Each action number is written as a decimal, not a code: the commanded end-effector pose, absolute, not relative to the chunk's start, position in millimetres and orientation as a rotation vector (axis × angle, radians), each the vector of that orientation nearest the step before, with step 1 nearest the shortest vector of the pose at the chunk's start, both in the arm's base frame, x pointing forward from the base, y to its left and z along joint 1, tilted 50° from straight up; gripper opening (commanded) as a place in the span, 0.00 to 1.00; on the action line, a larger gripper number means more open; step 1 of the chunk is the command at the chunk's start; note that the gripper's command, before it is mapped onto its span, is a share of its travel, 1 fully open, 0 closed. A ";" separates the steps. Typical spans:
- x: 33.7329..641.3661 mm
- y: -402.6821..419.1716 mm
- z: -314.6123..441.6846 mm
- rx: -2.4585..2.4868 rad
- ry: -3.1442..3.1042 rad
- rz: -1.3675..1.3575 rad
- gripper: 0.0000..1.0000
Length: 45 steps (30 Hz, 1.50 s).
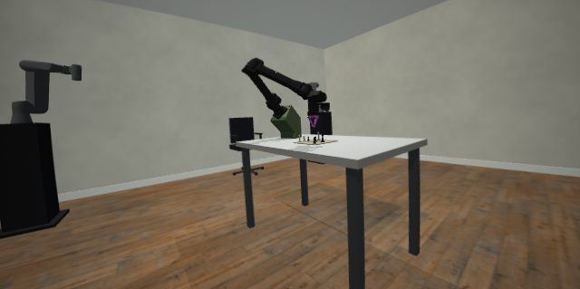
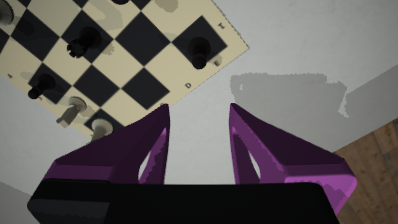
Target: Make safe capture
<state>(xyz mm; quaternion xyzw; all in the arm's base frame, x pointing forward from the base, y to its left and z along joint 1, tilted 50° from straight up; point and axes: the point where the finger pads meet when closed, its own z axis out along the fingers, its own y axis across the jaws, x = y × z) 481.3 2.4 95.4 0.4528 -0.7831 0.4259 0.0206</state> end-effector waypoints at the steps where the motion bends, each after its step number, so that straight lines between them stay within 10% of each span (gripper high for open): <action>1: 489.0 17.3 104.6 1.443 -2.438 1.341 0.36; 45: 497.9 -29.6 63.9 1.410 -2.425 1.315 0.36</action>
